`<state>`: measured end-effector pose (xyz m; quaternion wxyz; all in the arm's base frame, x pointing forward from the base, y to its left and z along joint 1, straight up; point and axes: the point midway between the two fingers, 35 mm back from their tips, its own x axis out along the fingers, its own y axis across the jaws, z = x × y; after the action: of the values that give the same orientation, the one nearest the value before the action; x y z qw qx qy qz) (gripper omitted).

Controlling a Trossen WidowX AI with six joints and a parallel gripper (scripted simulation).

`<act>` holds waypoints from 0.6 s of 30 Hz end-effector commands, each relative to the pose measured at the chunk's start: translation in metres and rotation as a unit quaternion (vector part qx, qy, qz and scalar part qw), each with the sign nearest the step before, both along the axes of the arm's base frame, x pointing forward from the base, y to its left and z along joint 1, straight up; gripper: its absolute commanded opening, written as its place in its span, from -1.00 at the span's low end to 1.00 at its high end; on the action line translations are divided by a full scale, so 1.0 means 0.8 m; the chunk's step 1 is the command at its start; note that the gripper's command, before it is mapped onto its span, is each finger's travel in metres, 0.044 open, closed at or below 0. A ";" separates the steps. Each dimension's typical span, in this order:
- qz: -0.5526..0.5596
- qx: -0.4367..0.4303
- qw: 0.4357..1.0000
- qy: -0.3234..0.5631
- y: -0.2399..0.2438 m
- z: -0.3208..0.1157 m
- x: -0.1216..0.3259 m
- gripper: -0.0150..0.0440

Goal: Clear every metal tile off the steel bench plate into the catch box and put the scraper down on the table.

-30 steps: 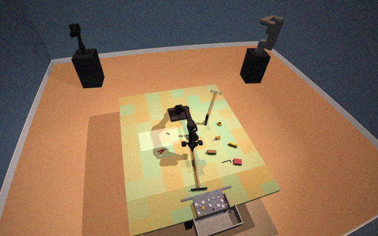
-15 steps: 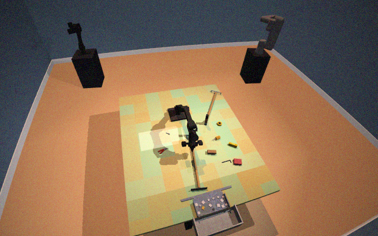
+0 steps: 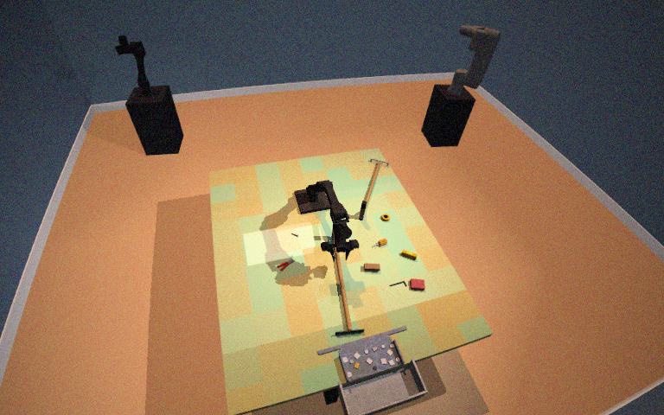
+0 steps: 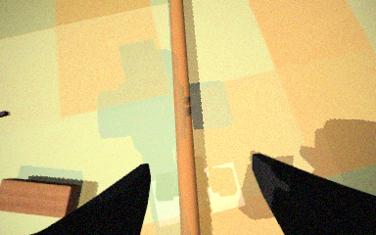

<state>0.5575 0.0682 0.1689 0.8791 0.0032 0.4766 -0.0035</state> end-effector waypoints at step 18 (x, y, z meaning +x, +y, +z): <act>0.019 -0.019 0.997 -0.072 0.028 0.095 -0.052 1.00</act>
<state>0.5236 0.0879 0.2352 0.9071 -0.0156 0.4206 0.0044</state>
